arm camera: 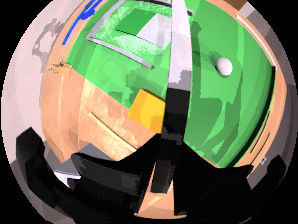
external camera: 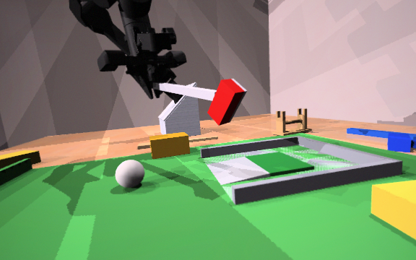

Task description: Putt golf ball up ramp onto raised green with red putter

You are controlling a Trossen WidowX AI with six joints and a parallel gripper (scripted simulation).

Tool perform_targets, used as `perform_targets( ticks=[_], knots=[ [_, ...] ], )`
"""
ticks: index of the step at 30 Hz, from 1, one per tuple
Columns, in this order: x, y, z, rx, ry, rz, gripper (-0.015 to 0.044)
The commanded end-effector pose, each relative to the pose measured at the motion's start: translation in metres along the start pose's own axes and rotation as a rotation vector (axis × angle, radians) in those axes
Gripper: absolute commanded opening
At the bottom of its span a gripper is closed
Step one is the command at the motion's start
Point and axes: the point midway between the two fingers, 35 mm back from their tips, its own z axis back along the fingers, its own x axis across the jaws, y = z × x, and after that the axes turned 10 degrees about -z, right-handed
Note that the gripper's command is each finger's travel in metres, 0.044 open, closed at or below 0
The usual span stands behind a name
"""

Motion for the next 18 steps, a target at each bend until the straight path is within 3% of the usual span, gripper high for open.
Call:
perform_targets(
  ticks=[1,13,18],
  knots=[
    [-0.023,0.019,0.004,0.010,0.029,-0.127,0.0000],
    [-0.079,0.080,0.017,0.044,0.123,-0.479,0.0000],
    [-0.082,0.083,0.018,0.046,0.129,-0.499,0.0000]
  ],
)
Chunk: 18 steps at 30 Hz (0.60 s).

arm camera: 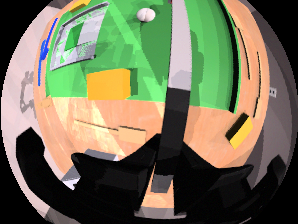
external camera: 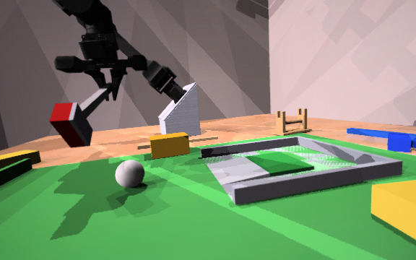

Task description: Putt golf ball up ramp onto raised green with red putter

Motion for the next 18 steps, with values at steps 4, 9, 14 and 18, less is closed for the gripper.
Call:
perform_targets(
  ticks=[4,9,14,18],
  knots=[
    [-0.004,0.004,-0.006,0.002,0.006,-0.023,0.0000],
    [-0.004,0.004,-0.028,0.001,0.007,-0.023,0.0000],
    [-0.004,0.005,-0.039,0.000,0.009,-0.023,0.0000],
    [-0.004,0.005,-0.042,0.000,0.009,-0.023,0.0000]
  ],
)
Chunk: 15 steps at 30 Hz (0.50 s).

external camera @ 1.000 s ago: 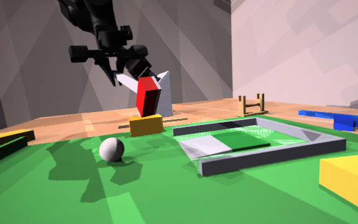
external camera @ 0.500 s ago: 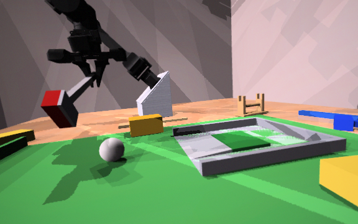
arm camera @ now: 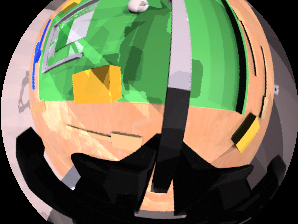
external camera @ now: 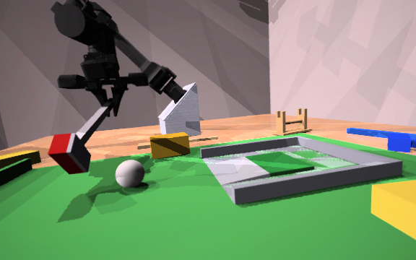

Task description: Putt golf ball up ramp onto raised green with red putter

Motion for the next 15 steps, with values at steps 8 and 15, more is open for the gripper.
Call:
perform_targets(
  ticks=[8,15],
  knots=[
    [0.001,0.001,-0.016,-0.002,-0.004,0.004,0.0000],
    [0.001,0.001,-0.027,-0.003,-0.003,0.004,0.0000]
  ],
)
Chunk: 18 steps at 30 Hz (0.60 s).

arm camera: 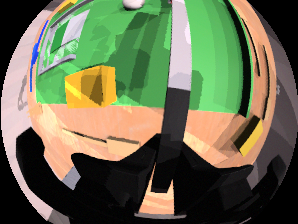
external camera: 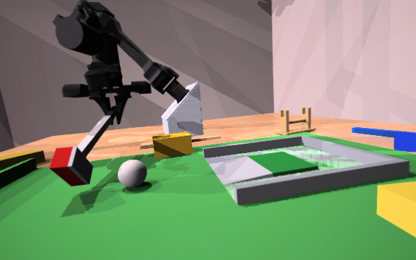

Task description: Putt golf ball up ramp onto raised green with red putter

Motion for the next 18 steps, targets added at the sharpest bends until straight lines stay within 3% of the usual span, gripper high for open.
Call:
perform_targets(
  ticks=[1,18],
  knots=[
    [0.0028,0.0020,-0.0087,0.006,-0.005,0.011,0.0000],
    [0.0006,0.0010,-0.0086,0.002,0.001,0.003,0.0000]
  ],
)
